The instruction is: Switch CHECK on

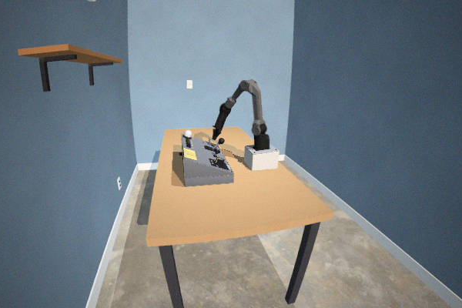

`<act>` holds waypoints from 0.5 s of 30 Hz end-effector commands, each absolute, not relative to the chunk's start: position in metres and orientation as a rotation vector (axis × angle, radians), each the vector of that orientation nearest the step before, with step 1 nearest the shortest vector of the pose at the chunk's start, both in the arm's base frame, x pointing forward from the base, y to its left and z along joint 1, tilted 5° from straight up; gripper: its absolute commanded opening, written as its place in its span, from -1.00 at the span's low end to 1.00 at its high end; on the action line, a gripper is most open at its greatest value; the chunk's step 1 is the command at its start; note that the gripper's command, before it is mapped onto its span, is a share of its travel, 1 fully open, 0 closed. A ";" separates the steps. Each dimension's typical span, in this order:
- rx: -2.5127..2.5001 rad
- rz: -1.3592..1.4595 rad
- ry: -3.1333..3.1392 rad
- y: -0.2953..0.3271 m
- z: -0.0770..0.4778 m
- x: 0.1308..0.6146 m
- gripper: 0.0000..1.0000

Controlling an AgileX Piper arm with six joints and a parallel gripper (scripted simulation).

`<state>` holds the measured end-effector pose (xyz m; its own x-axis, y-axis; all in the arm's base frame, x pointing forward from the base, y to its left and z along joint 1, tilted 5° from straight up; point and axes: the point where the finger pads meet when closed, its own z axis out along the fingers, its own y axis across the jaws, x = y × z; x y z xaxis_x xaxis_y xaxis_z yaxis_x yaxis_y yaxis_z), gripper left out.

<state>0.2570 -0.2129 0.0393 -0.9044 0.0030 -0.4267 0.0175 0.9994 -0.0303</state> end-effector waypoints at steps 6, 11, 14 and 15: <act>0.013 -0.047 2.700 -0.213 0.041 0.260 -1.00; 0.013 -0.047 2.700 -0.213 0.042 0.261 -1.00; 0.013 -0.047 2.700 -0.213 0.042 0.262 -1.00; 0.013 -0.047 2.700 -0.213 0.042 0.262 -1.00</act>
